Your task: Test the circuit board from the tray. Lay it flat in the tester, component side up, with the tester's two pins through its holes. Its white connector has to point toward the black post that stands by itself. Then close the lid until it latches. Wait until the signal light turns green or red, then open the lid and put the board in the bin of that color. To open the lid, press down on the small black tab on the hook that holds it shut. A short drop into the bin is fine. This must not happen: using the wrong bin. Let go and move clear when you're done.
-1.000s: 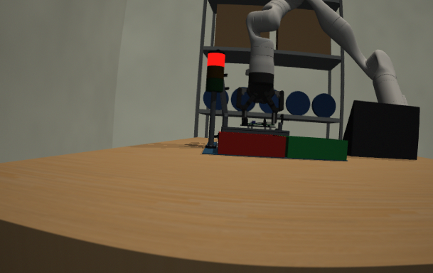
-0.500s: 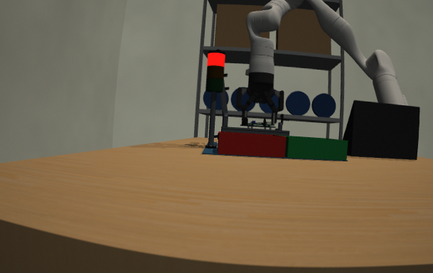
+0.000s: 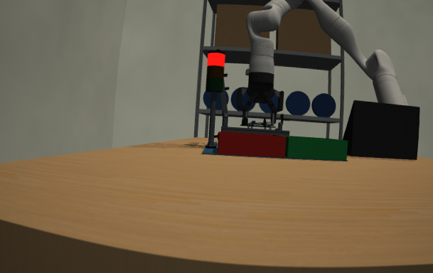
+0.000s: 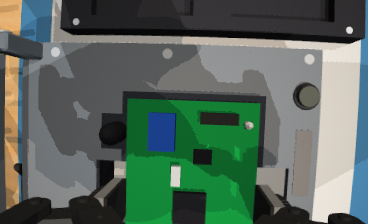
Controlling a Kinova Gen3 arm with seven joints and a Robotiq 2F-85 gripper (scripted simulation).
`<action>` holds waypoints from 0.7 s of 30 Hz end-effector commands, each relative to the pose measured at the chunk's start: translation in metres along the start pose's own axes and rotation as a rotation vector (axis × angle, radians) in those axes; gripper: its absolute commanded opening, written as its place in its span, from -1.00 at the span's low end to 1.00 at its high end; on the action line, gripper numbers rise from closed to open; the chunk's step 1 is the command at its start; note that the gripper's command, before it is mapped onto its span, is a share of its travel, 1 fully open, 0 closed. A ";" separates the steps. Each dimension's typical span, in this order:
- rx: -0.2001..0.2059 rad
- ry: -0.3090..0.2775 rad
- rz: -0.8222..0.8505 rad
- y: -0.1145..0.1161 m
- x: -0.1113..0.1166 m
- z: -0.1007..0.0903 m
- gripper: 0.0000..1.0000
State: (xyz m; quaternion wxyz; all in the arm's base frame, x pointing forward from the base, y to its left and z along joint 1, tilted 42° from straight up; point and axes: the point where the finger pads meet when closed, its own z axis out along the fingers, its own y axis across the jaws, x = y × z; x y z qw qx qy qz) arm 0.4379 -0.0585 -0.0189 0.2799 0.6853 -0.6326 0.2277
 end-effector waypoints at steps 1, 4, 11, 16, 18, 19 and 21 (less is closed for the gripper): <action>0.002 -0.001 0.000 0.000 0.000 -0.001 0.59; 0.002 -0.001 0.000 0.000 0.000 -0.001 0.59; 0.002 -0.001 0.000 0.000 0.000 -0.001 0.54; 0.002 -0.001 0.000 0.000 0.000 -0.001 0.54; 0.002 -0.001 0.000 0.000 0.000 -0.001 0.54; 0.002 -0.001 0.000 0.000 0.000 -0.001 0.54; 0.002 -0.001 0.000 0.000 0.000 -0.001 0.54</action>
